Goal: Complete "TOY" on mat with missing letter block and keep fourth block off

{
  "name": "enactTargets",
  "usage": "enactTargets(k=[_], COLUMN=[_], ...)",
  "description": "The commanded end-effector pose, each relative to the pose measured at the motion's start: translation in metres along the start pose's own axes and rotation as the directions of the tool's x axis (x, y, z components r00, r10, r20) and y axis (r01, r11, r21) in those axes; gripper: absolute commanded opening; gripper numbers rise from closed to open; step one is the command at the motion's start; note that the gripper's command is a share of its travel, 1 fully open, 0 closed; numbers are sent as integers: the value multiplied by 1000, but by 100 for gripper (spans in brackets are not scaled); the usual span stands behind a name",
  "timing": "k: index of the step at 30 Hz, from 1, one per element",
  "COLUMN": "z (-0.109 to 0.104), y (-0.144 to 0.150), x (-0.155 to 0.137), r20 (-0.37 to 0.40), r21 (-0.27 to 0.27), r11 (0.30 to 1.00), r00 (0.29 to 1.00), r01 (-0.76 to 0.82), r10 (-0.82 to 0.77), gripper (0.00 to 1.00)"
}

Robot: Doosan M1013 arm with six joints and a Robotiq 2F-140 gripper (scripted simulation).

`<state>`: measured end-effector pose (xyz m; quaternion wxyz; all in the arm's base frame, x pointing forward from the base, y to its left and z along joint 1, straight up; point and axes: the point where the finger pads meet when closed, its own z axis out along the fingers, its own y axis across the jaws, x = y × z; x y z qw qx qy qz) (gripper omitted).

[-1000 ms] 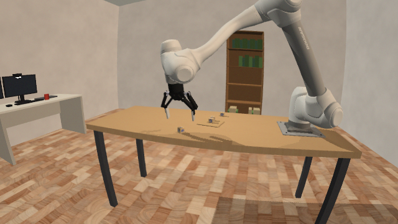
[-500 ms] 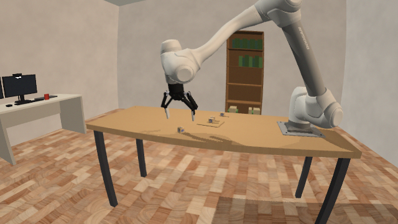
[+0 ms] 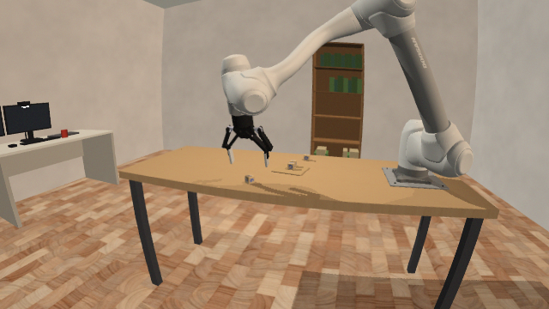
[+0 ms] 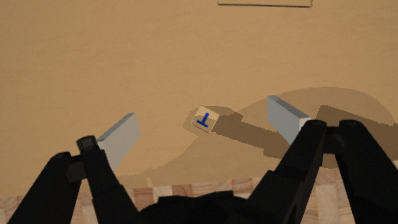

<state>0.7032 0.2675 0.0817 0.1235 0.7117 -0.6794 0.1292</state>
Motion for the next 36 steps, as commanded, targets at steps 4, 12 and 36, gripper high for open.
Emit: enactTargets(k=[4, 12, 36], z=[-1, 37, 75], y=[4, 52, 124], x=[-2, 115, 210], r20=[7, 7, 8], r21=[0, 1, 1], r11=[1000, 1000, 1000], r00=[1000, 1000, 1000], r01=[-5, -6, -3], r10=[5, 6, 3], gripper=[100, 100, 100])
